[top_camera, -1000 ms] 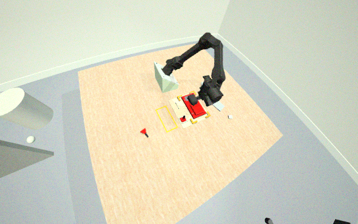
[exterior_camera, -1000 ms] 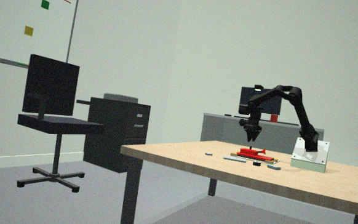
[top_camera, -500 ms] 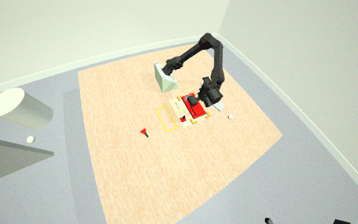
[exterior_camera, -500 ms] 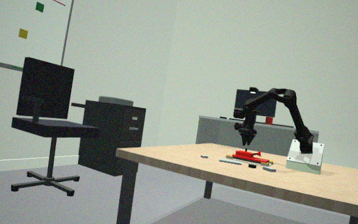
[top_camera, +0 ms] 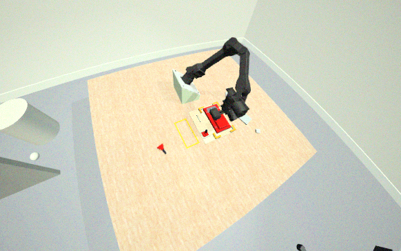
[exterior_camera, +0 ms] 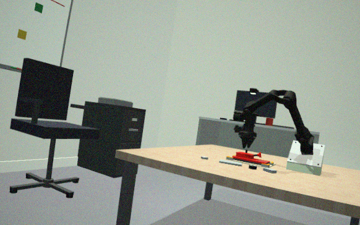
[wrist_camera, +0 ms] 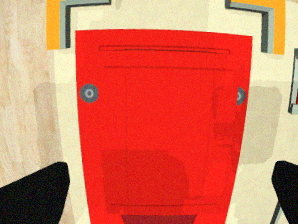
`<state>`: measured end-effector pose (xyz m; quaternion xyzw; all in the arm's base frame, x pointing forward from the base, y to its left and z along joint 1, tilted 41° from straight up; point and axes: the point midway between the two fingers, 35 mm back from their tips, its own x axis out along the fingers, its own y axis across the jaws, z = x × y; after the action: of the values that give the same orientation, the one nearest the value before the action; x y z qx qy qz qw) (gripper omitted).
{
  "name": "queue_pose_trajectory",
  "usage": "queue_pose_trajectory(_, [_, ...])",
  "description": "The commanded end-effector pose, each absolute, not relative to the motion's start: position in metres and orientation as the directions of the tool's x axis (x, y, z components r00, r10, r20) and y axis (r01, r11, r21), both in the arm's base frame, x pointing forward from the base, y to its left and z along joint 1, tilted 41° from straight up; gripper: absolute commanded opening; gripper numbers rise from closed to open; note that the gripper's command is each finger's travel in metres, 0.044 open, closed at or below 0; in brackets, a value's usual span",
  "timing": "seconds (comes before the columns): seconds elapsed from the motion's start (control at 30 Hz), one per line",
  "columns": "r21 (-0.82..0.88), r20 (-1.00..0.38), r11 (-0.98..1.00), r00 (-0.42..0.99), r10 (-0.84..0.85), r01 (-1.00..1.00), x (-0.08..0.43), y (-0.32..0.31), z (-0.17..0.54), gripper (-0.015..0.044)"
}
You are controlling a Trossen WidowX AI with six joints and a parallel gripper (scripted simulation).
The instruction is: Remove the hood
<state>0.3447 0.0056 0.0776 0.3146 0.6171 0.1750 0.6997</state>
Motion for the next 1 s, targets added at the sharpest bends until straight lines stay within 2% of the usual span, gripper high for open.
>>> queue_pose_trajectory(0.0, [0.656, -0.754, 0.741, 0.171, 0.634, 0.147, 0.344, 0.009, 0.074, 0.0440])
queue_pose_trajectory(0.97, [0.657, -0.753, 0.740, 0.171, 0.635, 0.147, 0.348, 0.021, 0.061, 0.0440])
